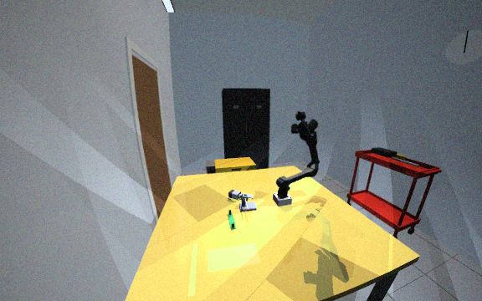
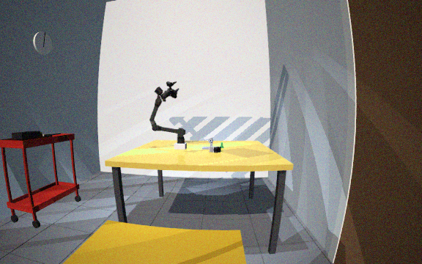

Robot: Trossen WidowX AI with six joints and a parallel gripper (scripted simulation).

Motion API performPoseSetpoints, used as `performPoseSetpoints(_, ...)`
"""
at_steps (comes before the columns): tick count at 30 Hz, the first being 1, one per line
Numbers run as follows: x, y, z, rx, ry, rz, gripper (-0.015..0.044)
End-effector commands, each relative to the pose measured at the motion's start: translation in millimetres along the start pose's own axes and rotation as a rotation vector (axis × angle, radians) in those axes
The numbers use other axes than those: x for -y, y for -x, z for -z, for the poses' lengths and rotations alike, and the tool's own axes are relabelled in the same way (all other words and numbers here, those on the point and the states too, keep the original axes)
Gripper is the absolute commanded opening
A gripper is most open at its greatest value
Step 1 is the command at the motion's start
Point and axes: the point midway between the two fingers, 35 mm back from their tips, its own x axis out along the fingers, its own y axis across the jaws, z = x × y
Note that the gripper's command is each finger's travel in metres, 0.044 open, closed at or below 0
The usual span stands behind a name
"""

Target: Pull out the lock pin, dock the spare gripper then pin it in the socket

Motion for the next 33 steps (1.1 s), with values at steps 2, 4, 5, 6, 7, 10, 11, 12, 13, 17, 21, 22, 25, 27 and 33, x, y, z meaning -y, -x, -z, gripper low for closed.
performPoseSetpoints(2, 1.7, -3.4, -4.5, 0.012, 0.011, 0.011, 0.0347)
performPoseSetpoints(4, 7.2, -13.1, -17.8, 0.049, 0.046, 0.044, 0.0300)
performPoseSetpoints(5, 11.4, -19.9, -27.3, 0.073, 0.075, 0.070, 0.0300)
performPoseSetpoints(6, 16.9, -27.5, -38.6, 0.102, 0.109, 0.102, 0.0300)
performPoseSetpoints(7, 23.0, -35.1, -50.4, 0.129, 0.145, 0.138, 0.0300)
performPoseSetpoints(10, 42.7, -54.2, -83.6, 0.198, 0.254, 0.252, 0.0300)
performPoseSetpoints(11, 48.5, -59.5, -92.8, 0.213, 0.296, 0.289, 0.0300)
performPoseSetpoints(12, 54.7, -64.5, -102.3, 0.227, 0.338, 0.328, 0.0300)
performPoseSetpoints(13, 61.1, -69.1, -111.6, 0.239, 0.381, 0.368, 0.0300)
performPoseSetpoints(17, 86.1, -84.1, -145.8, 0.262, 0.555, 0.532, 0.0300)
performPoseSetpoints(21, 109.6, -94.8, -175.5, 0.246, 0.734, 0.696, 0.0300)
performPoseSetpoints(22, 115.8, -96.9, -182.7, 0.236, 0.778, 0.739, 0.0300)
performPoseSetpoints(25, 134.6, -101.4, -203.9, 0.192, 0.905, 0.870, 0.0300)
performPoseSetpoints(27, 147.5, -103.2, -217.4, 0.151, 0.987, 0.958, 0.0300)
performPoseSetpoints(33, 186.8, -102.9, -255.3, -0.036, 1.211, 1.219, 0.0300)
